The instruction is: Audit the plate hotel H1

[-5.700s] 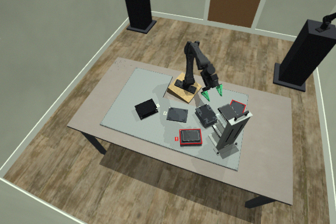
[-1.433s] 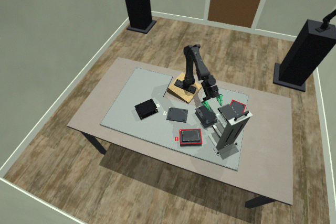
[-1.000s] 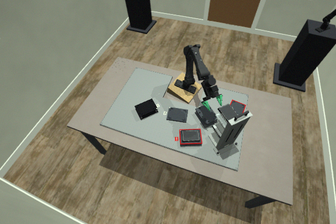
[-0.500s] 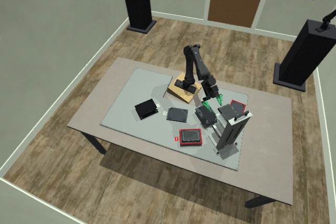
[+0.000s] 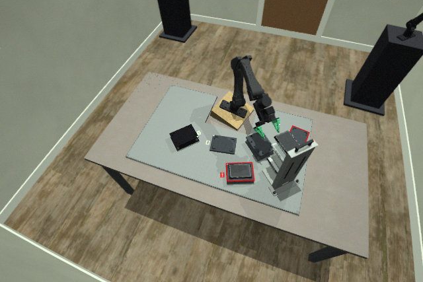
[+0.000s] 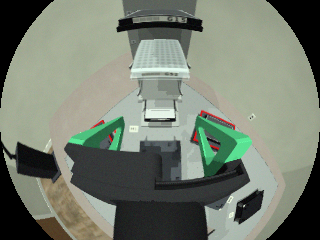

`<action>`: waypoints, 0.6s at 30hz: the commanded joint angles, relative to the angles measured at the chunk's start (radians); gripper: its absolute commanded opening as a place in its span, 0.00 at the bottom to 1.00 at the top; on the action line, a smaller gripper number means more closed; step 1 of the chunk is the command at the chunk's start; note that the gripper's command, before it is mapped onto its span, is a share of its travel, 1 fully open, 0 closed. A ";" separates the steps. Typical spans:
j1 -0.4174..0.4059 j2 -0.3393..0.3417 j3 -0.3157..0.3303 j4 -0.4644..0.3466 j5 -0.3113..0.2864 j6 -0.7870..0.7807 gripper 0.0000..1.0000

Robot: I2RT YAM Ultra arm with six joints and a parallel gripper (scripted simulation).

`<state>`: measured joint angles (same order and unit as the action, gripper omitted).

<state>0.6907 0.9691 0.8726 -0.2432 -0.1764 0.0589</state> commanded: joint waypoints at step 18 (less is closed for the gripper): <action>-0.024 -0.133 -0.086 -0.010 -0.014 -0.006 1.00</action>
<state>0.6750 0.8593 0.8032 -0.2798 -0.1913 0.0547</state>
